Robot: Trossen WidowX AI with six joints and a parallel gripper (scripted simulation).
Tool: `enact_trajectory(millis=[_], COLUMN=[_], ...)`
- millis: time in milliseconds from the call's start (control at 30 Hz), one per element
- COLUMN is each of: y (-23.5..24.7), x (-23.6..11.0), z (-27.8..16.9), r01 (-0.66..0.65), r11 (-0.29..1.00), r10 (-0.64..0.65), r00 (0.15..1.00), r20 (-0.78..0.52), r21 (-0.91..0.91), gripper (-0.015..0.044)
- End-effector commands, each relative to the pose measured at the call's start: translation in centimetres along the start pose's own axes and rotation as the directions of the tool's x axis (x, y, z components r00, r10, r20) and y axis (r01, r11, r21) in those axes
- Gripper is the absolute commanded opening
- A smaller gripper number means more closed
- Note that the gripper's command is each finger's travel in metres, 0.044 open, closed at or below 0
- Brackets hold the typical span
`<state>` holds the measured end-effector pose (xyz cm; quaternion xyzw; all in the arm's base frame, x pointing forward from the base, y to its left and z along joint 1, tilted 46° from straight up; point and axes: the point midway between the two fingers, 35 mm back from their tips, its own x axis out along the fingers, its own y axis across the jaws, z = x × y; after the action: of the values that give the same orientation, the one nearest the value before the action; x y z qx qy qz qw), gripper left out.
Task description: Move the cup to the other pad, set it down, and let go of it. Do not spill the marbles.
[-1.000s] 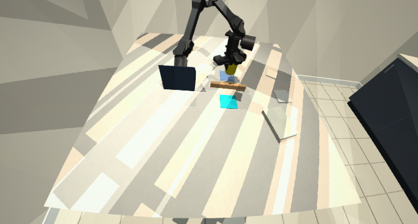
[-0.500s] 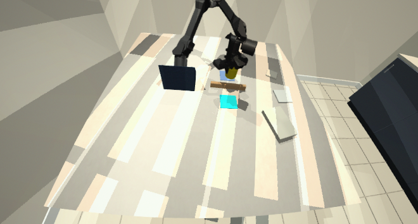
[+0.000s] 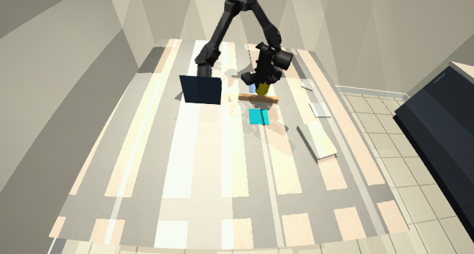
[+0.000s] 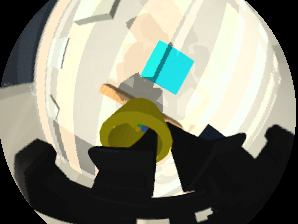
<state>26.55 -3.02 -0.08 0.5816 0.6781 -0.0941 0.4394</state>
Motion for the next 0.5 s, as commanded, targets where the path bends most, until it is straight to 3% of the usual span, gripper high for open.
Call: enact_trajectory(millis=[0, 467], y=[-0.6, -2.4], x=[0.1, 0.0], z=[0.9, 3.5], r01=[0.005, 0.006], r11=[1.0, 1.0], r10=[-0.005, -0.006], r00=[1.0, 1.0], r20=[-0.001, 0.001], r21=[-0.001, -0.001], gripper=[0.0, 0.0])
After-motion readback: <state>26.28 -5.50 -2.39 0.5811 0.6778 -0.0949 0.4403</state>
